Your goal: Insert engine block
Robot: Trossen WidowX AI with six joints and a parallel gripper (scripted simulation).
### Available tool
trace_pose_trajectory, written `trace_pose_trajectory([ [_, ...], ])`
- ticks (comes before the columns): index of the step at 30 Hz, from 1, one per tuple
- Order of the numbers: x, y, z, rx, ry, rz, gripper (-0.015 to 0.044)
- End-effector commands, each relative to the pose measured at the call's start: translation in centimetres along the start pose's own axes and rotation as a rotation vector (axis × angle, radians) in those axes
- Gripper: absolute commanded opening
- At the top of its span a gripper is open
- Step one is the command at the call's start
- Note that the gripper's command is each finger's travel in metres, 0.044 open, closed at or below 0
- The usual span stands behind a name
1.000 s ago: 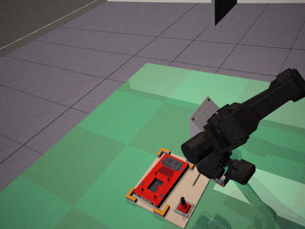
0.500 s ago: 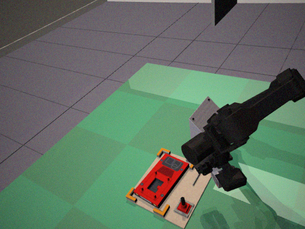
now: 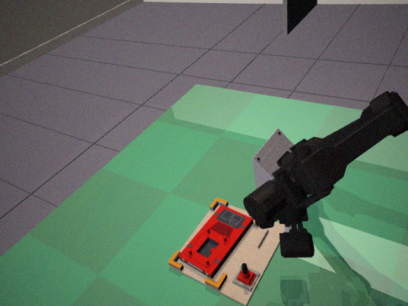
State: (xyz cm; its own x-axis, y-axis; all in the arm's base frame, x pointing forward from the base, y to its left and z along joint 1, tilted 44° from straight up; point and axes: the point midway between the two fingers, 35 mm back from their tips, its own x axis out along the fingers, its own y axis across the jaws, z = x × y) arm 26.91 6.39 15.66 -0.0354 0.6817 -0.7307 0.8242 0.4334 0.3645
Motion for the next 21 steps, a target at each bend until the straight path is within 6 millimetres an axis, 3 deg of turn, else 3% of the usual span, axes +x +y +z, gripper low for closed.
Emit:
trace_pose_trajectory([
  [1, 0.8, -0.1, -0.1, 0.046, 0.006, 0.001, 0.0],
  [21, 4.9, -0.1, -0.2, 0.045, 0.007, 0.002, 0.0],
])
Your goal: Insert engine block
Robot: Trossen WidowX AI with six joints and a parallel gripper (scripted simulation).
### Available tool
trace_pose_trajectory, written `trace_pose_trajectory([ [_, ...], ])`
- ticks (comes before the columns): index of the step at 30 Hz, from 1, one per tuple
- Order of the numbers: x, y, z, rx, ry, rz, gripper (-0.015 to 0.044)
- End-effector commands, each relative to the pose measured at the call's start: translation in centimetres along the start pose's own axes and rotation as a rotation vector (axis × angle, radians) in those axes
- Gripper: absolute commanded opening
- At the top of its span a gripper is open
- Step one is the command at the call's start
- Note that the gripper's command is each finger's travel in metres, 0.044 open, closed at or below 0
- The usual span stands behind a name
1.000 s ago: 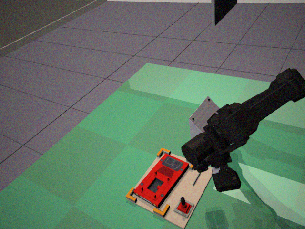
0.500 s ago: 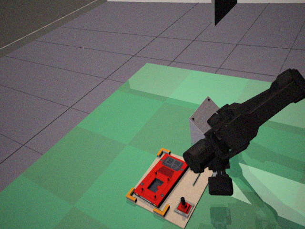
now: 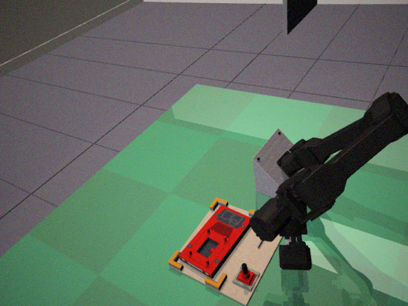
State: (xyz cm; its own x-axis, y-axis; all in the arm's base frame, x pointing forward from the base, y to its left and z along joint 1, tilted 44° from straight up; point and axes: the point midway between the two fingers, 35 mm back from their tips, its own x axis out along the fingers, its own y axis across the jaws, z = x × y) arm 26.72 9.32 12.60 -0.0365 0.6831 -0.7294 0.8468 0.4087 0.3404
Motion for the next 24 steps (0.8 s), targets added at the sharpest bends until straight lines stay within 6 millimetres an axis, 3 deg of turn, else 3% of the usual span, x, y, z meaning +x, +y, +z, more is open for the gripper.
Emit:
trace_pose_trajectory([
  [1, 0.8, -0.1, -0.1, 0.004, 0.005, 0.002, 0.0],
  [24, 5.1, -0.1, -0.2, 0.004, 0.007, 0.003, 0.0],
])
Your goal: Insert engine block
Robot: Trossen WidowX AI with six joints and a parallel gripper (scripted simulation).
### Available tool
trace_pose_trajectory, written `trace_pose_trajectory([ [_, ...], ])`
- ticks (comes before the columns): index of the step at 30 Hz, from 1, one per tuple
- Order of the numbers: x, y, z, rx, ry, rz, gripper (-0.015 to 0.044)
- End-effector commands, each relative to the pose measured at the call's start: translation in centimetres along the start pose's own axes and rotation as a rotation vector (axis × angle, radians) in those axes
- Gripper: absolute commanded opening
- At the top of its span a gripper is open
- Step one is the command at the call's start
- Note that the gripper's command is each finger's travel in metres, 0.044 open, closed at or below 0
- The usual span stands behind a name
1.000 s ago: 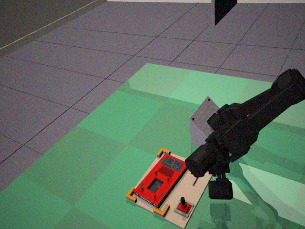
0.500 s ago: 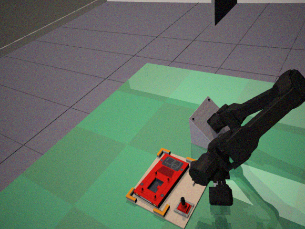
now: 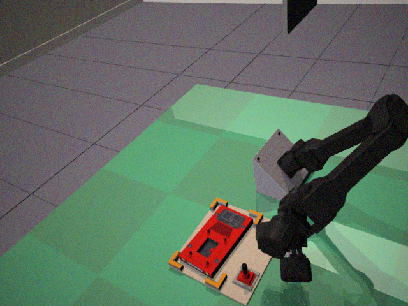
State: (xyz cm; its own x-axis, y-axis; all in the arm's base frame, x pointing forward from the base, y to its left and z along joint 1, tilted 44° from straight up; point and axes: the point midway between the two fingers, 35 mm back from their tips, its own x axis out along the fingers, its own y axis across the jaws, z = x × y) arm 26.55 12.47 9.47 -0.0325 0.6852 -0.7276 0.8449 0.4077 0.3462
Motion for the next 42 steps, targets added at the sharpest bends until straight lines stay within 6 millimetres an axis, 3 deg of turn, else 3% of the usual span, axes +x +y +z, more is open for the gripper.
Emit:
trace_pose_trajectory([
  [1, 0.8, -0.1, 0.0, 0.007, 0.007, -0.001, 0.0],
  [15, 2.4, -0.1, -0.1, 0.007, 0.007, -0.001, 0.0],
  [16, 1.7, 0.2, 0.1, 0.006, -0.004, 0.013, 0.0026],
  [32, 1.7, 0.2, 0.1, 0.006, -0.004, 0.013, 0.044],
  [38, 1.6, 0.2, 0.1, 0.007, -0.001, 0.011, 0.044],
  [42, 0.2, 0.2, 0.2, 0.007, 0.005, 0.0, 0.044],
])
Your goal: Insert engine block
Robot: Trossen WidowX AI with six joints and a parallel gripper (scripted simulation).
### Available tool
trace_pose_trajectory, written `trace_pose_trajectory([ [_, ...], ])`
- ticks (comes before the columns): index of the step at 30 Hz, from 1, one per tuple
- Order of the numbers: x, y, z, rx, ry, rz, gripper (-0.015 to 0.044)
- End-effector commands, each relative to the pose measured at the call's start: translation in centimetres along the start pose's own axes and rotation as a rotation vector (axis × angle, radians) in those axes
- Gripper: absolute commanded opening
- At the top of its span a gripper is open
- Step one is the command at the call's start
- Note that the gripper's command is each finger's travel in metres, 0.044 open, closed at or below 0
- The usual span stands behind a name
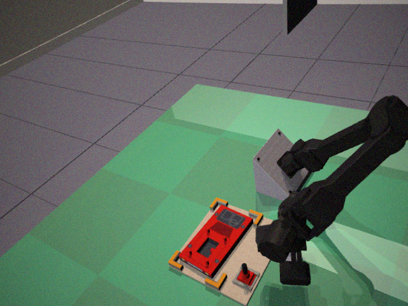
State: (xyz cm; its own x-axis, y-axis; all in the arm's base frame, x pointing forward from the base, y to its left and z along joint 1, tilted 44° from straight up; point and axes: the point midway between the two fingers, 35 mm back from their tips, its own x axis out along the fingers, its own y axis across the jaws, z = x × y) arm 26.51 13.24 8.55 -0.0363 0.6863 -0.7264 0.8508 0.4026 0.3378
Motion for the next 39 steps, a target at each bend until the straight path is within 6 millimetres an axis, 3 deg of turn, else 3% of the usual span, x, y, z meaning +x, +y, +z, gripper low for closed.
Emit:
trace_pose_trajectory([
  [1, -1.6, 0.3, 0.1, -0.004, 0.002, 0.001, 0.044],
  [7, -3.9, 0.3, 0.1, -0.004, 0.002, 0.0, 0.044],
  [23, -3.6, 0.2, 0.2, 0.003, 0.0, -0.001, 0.044],
  [27, -5.1, 0.2, 0.2, -0.009, 0.001, 0.0, 0.044],
  [39, -3.5, 0.3, 0.1, -0.009, 0.002, 0.0, 0.044],
])
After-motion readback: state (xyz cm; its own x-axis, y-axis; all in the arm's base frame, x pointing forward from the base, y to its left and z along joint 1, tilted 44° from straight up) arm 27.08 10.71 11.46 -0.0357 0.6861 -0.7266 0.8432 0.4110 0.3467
